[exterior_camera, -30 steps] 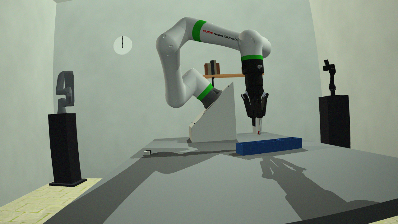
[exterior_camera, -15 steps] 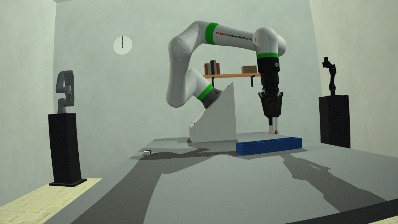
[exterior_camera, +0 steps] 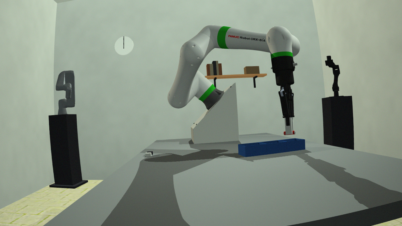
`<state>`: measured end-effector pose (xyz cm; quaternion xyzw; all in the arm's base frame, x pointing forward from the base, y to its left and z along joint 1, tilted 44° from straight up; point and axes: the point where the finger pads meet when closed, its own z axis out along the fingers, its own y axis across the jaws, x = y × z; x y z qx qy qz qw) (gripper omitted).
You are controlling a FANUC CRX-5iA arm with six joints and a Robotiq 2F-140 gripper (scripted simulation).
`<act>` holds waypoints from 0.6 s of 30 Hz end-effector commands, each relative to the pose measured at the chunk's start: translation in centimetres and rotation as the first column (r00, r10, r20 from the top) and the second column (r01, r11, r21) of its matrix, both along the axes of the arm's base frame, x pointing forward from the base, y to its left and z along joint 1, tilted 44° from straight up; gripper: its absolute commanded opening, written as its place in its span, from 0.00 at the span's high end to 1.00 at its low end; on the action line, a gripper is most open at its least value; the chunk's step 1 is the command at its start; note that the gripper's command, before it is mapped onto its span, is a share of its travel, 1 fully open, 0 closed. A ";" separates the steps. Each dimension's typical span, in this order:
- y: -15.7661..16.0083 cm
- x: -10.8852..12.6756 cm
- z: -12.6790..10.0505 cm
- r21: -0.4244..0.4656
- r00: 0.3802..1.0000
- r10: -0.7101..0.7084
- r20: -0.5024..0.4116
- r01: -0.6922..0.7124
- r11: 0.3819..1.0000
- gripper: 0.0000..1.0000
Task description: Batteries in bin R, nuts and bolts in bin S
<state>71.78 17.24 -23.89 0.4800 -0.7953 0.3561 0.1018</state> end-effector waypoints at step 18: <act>0.0 0.0 0.0 -0.013 0.817 0.381 -0.433 -0.429 0.903 0.85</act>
